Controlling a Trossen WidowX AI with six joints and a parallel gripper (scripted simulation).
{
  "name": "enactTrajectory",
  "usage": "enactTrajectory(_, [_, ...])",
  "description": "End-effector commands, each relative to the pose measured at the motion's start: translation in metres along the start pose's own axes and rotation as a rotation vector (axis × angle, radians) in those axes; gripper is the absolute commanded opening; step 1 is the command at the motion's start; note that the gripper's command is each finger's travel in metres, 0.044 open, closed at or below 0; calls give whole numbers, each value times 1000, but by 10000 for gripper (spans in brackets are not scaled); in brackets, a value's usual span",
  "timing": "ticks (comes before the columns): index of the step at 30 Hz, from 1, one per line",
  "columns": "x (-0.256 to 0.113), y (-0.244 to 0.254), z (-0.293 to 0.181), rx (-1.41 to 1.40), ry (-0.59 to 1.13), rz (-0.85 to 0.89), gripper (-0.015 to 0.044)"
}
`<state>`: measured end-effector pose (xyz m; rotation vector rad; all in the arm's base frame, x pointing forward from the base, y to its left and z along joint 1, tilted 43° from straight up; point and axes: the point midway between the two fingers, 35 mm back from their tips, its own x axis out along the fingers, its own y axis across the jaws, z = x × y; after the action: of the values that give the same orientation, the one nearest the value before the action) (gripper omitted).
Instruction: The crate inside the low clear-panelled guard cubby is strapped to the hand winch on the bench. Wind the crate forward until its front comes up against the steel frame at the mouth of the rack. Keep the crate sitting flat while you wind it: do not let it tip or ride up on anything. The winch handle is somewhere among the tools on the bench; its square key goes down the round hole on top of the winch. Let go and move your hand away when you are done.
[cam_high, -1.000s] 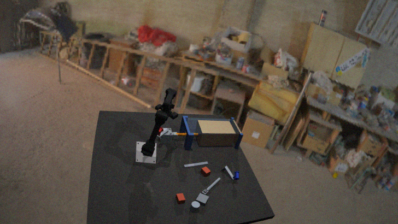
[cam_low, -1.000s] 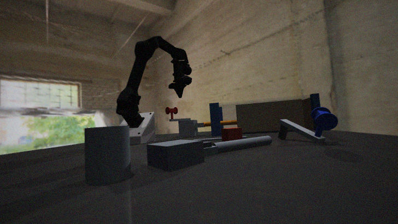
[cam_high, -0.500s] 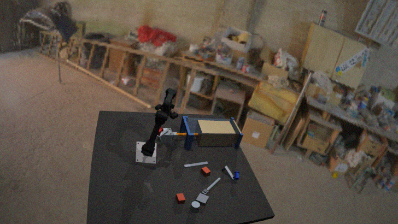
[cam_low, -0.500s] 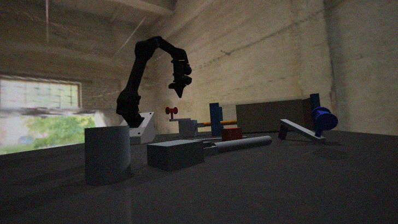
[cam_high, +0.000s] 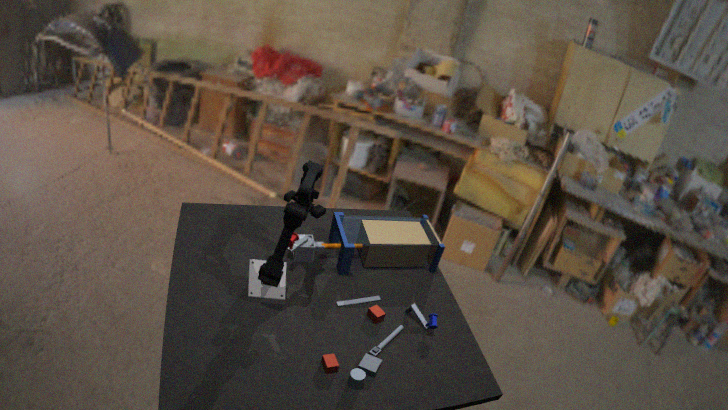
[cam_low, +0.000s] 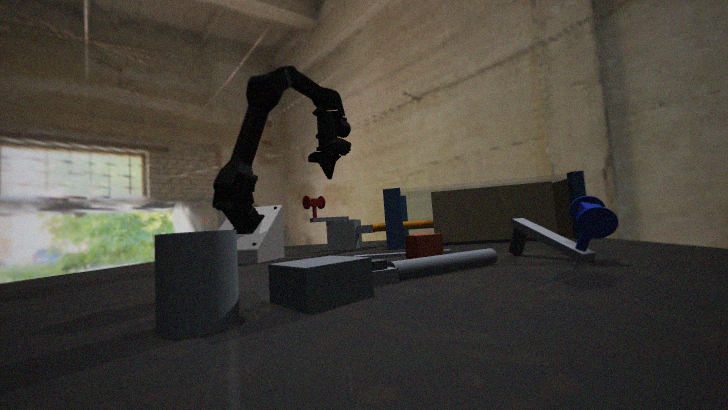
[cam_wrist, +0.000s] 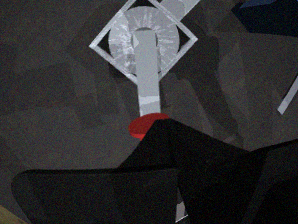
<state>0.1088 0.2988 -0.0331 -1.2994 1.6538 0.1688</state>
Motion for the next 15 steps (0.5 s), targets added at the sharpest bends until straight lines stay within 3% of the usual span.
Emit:
enactTrajectory(1, [0, 0, 0, 3, 3, 1, 0])
enactTrajectory(13, [0, 0, 0, 3, 3, 1, 0])
enactTrajectory(15, [0, 0, -2, -9, -18, 3, 53])
